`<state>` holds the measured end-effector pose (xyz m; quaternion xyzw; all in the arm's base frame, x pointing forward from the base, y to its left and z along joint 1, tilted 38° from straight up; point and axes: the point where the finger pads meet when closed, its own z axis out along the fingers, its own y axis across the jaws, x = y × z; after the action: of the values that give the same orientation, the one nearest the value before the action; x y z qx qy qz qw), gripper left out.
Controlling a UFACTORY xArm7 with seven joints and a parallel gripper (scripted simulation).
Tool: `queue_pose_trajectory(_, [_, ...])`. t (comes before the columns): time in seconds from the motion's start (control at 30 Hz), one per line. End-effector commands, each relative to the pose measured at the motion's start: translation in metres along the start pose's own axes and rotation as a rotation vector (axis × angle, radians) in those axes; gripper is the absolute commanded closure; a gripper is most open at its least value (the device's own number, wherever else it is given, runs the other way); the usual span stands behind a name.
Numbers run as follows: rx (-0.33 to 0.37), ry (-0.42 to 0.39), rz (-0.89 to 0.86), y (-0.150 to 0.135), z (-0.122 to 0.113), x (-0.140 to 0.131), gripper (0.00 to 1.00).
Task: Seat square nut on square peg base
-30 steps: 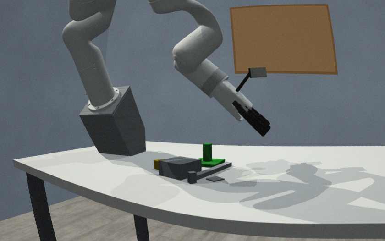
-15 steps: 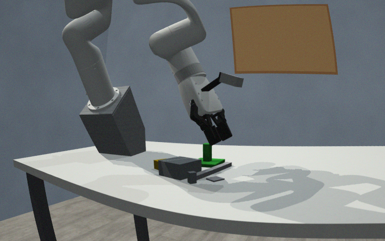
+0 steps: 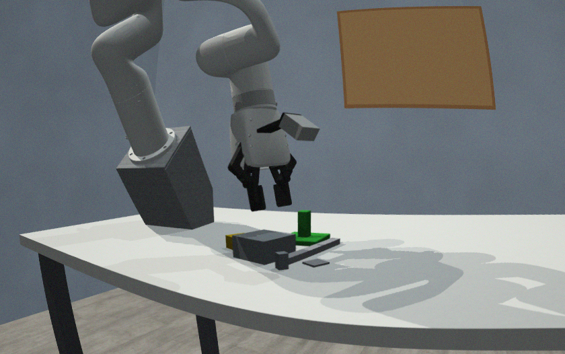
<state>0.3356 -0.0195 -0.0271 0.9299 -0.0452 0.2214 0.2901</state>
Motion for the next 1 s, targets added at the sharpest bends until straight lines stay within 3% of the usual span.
queue_pose_trajectory(0.0, [-0.018, -0.073, 0.043, 0.01, -0.008, -0.018, 0.4])
queue_pose_trajectory(0.5, [-0.037, -0.173, 0.111, 0.021, -0.017, -0.047, 0.4])
queue_pose_trajectory(0.97, [-0.04, -0.192, 0.124, 0.023, -0.018, -0.052, 0.4])
